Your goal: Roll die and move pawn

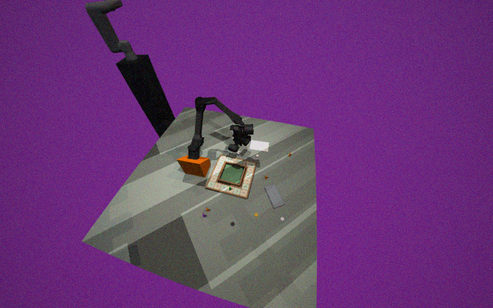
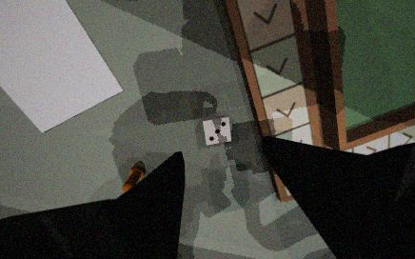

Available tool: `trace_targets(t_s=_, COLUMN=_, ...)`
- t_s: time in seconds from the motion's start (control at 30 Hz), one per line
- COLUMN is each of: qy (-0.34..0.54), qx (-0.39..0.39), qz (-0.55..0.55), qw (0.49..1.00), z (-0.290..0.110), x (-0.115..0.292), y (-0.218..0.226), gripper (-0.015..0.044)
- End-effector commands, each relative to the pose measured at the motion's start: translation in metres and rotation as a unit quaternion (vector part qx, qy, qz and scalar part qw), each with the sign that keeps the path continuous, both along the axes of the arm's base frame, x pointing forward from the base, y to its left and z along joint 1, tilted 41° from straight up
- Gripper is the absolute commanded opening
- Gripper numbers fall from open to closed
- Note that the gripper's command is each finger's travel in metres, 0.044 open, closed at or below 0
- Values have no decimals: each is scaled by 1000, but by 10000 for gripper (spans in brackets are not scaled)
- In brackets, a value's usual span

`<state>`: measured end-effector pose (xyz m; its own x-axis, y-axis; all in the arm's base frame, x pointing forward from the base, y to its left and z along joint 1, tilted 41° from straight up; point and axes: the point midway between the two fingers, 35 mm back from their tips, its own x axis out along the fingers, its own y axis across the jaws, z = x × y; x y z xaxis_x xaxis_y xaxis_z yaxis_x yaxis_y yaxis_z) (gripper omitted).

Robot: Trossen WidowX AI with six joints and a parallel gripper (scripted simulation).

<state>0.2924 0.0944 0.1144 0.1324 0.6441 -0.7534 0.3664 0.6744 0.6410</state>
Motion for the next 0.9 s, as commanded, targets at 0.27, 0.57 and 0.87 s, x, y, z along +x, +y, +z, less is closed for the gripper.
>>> trace_targets(t_s=0.27, qy=9, qx=-1, qz=1, qw=1000, z=-23, x=0, y=19, gripper=275)
trace_targets(t_s=0.57, qy=9, qx=-1, qz=1, qw=1000, z=-31, x=2, y=26, gripper=275)
trace_targets(t_s=0.87, qy=9, qx=-1, qz=1, qw=1000, z=-42, x=3, y=35, gripper=275)
